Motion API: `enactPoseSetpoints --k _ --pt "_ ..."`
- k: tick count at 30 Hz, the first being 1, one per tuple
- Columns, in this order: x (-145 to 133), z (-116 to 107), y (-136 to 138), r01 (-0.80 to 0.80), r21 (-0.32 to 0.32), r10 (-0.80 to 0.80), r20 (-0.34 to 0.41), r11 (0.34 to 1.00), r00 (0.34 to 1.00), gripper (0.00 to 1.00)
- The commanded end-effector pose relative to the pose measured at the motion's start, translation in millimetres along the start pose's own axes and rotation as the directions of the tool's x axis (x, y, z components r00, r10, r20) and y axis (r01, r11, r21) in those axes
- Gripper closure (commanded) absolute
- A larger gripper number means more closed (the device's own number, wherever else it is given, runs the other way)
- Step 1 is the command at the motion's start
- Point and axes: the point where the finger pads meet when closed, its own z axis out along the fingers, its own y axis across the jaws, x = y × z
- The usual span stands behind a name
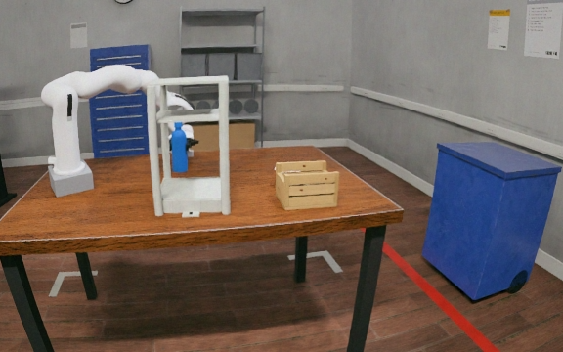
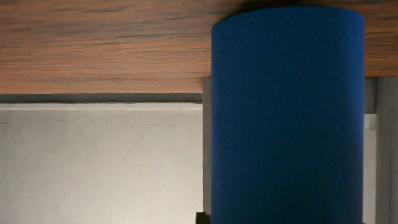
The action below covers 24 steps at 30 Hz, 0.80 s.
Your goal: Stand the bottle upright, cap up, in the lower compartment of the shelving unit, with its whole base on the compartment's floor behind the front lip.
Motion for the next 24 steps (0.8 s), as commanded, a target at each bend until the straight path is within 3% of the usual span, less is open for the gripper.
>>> enactPoseSetpoints --k 1,24 --pt "-4 -1 1 -0.004 0.000 0.004 -0.003 1.000 1.000 1.00" --pt "-55 -1 1 -0.004 0.000 0.004 -0.003 1.000 1.000 1.00"
